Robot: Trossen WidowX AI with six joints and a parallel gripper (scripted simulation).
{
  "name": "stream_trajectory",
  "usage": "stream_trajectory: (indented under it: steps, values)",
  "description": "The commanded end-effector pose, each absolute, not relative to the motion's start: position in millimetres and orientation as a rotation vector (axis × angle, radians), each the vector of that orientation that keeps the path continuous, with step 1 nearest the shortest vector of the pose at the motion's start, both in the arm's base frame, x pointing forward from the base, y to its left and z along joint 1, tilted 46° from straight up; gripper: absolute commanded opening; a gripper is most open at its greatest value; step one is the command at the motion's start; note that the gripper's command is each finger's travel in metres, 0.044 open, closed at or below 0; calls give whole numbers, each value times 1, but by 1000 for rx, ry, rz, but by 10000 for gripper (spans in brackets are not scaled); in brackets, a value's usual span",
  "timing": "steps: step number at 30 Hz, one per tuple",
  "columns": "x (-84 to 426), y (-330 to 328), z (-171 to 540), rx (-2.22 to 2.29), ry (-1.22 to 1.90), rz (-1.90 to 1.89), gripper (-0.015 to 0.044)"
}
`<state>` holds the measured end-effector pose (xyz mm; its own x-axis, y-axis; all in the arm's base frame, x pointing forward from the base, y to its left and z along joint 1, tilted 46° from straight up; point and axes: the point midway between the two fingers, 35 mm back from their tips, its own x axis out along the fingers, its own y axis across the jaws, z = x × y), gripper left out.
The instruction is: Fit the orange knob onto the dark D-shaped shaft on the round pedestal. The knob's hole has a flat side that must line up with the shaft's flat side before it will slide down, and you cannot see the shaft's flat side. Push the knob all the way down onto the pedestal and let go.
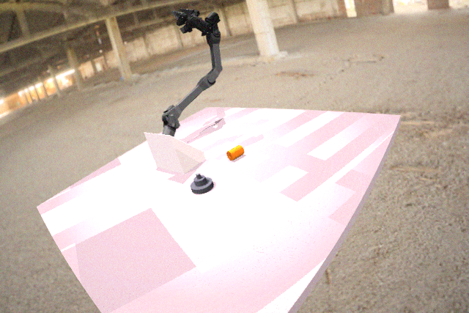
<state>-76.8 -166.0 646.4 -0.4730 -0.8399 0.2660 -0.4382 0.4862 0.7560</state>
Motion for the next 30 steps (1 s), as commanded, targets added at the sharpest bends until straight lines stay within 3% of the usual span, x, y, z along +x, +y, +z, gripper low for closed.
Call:
stream_trajectory:
  steps: [1, 5, 15, 22, 30]
  values:
    - [-75, -170, 644, 1065, -2087, -825, 426]
    - [-35, -236, 604, 1336, -1826, -933, 440]
    - [82, -305, 511, 1727, -1222, -1042, 440]
    - [182, -303, 432, 1913, -705, -1055, 440]
    - [275, -252, 338, 2032, -125, -1026, 440]
